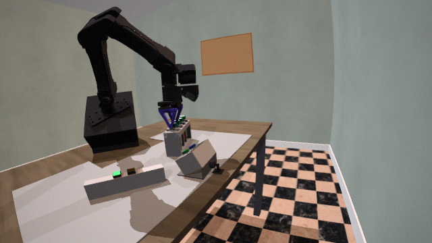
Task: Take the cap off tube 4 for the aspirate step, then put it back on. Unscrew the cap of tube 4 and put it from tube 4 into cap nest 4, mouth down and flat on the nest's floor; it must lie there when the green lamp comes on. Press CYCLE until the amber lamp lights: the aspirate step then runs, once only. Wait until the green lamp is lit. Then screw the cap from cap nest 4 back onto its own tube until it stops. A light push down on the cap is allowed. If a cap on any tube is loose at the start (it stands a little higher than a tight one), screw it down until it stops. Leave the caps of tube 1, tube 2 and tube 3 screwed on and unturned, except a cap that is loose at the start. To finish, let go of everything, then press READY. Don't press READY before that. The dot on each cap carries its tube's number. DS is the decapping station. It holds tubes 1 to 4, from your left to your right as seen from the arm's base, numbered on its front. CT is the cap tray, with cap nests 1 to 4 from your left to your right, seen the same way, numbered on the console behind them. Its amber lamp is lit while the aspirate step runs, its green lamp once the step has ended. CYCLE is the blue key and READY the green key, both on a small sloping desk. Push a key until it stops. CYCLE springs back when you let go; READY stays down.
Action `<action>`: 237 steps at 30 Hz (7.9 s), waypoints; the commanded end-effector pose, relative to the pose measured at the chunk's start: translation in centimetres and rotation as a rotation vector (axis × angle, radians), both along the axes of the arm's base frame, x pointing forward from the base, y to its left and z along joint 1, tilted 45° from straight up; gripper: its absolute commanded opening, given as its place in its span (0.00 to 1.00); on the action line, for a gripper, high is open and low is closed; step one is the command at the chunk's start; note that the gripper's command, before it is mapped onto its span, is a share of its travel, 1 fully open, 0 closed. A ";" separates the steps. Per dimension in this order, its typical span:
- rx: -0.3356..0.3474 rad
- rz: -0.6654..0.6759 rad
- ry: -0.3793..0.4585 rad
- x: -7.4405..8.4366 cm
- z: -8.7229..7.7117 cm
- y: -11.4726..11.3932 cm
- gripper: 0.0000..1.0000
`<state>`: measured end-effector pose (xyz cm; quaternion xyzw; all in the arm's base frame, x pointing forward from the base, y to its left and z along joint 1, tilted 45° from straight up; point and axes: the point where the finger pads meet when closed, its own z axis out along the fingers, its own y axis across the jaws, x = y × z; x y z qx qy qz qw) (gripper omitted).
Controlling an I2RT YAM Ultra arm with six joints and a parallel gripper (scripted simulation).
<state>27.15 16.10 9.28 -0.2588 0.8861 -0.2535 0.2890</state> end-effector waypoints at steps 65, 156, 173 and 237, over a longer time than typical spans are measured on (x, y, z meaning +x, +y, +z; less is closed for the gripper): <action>0.077 -0.067 -0.038 0.0 0.2 0.2 0.00; -1.309 1.434 0.594 -0.1 0.3 0.2 0.00; -1.049 1.154 0.476 -0.1 0.3 0.2 0.00; 0.763 -0.815 -0.350 0.0 0.1 0.1 0.00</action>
